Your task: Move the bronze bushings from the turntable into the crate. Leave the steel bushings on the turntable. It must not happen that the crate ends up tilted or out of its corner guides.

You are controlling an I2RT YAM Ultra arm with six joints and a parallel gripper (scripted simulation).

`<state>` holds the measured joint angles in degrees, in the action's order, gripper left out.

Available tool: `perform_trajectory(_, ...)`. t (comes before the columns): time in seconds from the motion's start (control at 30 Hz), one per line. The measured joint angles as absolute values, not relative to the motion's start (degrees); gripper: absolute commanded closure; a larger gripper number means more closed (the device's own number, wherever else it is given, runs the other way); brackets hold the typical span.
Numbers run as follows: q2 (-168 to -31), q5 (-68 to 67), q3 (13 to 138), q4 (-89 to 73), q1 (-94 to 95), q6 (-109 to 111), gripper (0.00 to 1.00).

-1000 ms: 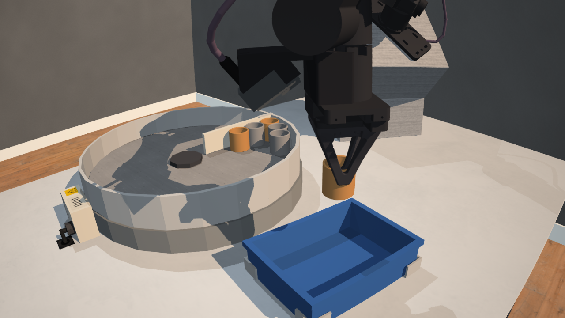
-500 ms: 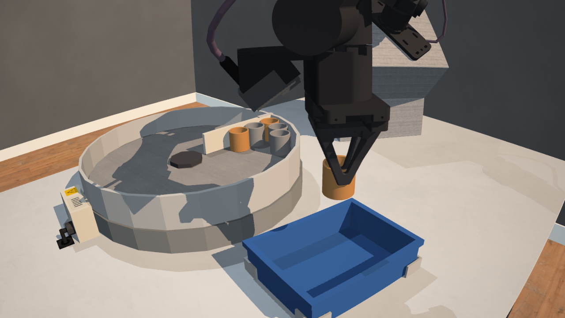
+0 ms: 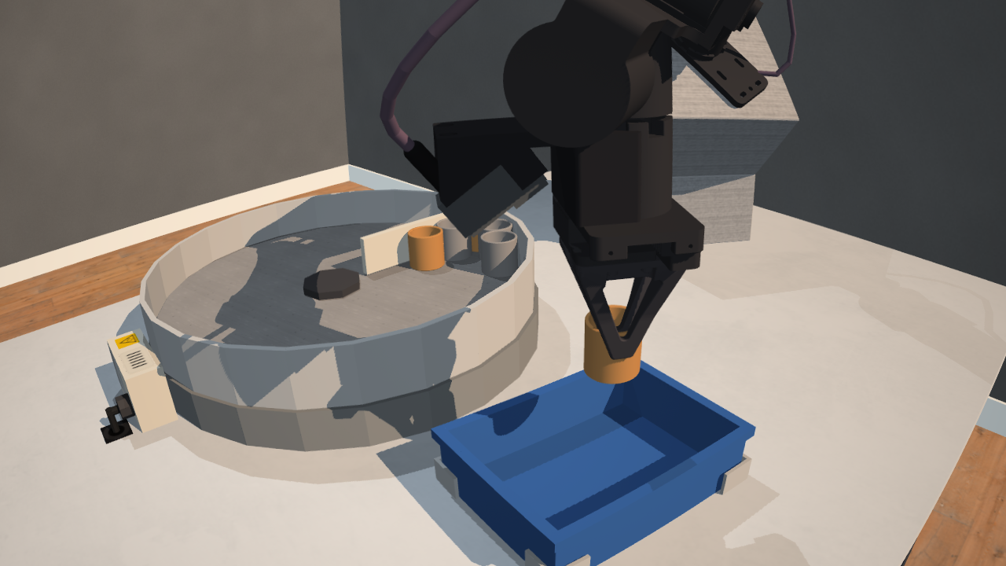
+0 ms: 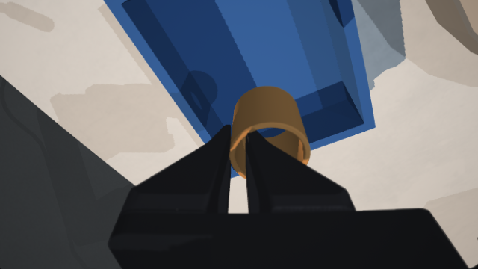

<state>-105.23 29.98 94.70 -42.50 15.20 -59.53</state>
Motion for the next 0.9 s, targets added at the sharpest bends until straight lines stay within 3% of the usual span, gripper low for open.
perform_trajectory(0.9,-110.93,27.81,94.37,-35.05,18.06,-62.63,1.0)
